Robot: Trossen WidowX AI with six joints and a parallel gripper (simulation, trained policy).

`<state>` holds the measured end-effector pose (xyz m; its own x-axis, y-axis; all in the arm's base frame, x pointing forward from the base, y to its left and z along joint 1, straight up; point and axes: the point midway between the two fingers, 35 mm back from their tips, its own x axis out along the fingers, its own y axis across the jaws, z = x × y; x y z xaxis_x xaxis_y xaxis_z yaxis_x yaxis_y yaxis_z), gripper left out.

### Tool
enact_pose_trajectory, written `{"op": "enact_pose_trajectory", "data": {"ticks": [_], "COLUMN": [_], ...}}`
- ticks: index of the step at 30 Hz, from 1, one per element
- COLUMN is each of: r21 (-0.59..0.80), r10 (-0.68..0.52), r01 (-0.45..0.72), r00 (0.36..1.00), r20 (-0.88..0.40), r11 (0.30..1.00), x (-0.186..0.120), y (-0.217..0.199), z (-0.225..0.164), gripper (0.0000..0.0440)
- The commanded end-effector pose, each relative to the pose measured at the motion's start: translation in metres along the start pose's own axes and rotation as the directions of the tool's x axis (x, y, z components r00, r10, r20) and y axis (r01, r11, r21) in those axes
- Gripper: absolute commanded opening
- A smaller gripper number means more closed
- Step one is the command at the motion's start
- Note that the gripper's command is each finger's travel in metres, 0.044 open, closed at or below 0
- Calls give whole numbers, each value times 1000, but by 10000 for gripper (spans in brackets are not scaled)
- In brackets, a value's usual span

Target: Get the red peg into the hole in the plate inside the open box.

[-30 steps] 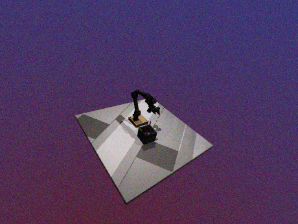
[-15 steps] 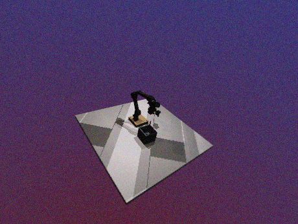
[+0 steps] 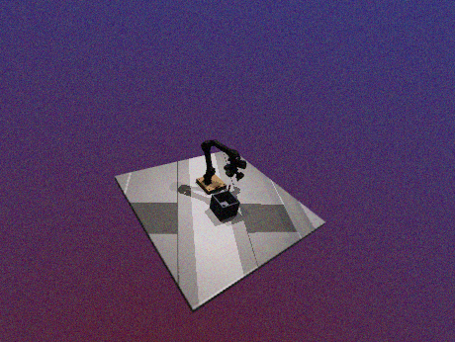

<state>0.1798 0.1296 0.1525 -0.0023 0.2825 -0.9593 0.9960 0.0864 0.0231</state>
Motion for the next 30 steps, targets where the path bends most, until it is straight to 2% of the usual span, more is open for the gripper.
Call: {"op": "enact_pose_trajectory", "data": {"ticks": [1,13,24,28,30], "r21": [-17,-65,-60,-57,-59], "r10": [-41,-129,-152,-150,-146], "r01": [42,138,164,162,159], "r00": [998,984,974,972,973], "r20": [37,125,168,180,181], "r11": [999,988,985,985,986], "x": [11,50,86,96,101], "y": [-6,-20,-26,-26,-25], "z": [3,19,38,43,44], "gripper": [440,440,438,421,392]}}
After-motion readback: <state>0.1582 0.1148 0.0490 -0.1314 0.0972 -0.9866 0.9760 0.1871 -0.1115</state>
